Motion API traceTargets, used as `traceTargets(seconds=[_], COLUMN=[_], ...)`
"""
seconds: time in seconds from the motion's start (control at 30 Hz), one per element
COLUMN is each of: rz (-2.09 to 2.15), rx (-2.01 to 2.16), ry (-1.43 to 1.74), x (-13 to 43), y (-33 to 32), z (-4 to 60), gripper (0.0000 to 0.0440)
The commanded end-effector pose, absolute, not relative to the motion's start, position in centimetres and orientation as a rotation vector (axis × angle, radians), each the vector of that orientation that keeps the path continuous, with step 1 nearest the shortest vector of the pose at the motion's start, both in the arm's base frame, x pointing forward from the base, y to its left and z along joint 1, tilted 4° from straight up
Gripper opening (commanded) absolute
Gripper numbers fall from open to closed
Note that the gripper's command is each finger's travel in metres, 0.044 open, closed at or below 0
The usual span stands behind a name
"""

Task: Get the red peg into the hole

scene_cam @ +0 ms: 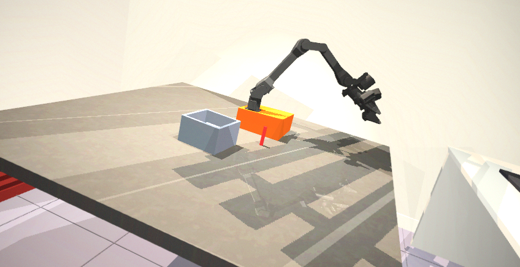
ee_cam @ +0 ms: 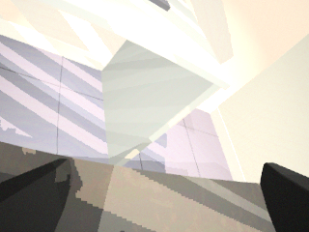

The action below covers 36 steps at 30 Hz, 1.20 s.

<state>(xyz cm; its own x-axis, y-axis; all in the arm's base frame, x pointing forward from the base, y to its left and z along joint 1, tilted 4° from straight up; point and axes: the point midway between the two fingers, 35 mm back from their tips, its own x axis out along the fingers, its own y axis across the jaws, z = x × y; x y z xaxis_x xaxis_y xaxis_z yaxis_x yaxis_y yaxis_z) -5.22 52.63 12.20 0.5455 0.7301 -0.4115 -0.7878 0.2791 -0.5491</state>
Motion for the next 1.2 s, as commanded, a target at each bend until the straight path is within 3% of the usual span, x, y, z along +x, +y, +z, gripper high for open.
traceTargets(seconds=[0.0,0.1,0.5,1.17], rz=[1.020,1.013,0.927,0.661], rx=[-0.780,-0.736,-0.431,-0.024], ry=[0.094,0.142,0.430,0.717], x=[-4.7,-2.4,10.9,25.8], y=[52.8,53.1,50.8,37.3], z=[12.5,13.6,18.8,25.5], gripper=[0.0411,0.0440,0.0440,0.0440])
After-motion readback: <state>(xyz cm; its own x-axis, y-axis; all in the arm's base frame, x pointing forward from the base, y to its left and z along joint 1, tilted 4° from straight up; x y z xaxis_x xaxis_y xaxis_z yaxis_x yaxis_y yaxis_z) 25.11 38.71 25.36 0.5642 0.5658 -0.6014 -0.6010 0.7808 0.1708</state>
